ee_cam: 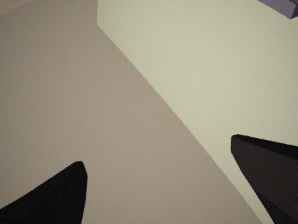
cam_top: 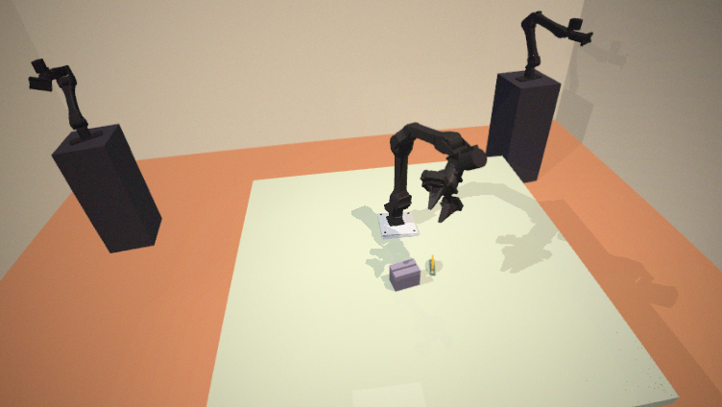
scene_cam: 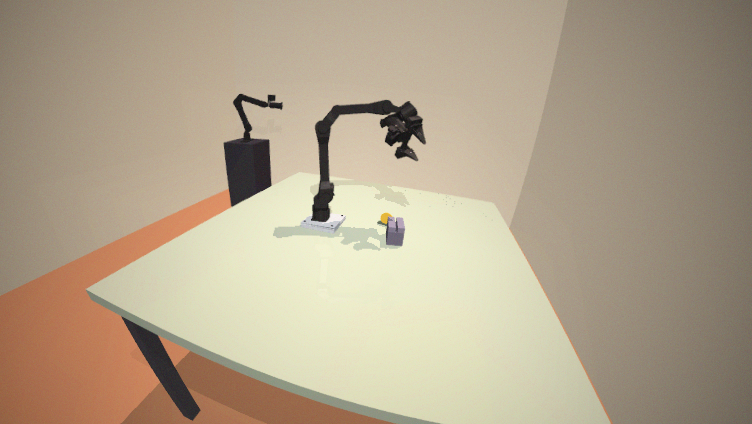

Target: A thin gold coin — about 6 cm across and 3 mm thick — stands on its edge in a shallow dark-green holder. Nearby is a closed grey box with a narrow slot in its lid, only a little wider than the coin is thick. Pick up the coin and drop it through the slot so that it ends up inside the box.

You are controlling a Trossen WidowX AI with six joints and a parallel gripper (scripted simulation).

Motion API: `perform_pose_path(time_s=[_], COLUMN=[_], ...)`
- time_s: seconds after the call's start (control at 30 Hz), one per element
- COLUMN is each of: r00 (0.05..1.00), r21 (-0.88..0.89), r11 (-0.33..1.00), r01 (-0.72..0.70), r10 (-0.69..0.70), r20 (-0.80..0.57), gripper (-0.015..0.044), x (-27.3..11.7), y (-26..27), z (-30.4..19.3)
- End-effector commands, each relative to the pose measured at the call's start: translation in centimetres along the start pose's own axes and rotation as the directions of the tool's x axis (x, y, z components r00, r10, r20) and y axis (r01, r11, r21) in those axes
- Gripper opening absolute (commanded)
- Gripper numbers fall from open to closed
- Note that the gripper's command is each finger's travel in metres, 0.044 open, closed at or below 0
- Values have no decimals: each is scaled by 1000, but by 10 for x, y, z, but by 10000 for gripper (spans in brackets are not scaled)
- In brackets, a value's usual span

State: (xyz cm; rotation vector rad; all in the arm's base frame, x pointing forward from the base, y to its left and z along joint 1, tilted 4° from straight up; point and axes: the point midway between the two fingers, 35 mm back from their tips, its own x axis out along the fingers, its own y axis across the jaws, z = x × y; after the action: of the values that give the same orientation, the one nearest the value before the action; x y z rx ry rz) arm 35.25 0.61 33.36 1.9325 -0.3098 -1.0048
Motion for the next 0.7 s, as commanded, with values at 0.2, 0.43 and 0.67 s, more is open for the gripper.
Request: perform_pose_path(time_s=[0.2,0.43,0.67], r00=[969,832,652], r21=[-577,-962,-956], r11=[786,140,-288], r01=[222,233,-58], r10=[-243,-541,-736], r20=[41,123,182], gripper=[216,161,161], x=[25,39,37], y=[-54,-121,-166], z=[11,35,57])
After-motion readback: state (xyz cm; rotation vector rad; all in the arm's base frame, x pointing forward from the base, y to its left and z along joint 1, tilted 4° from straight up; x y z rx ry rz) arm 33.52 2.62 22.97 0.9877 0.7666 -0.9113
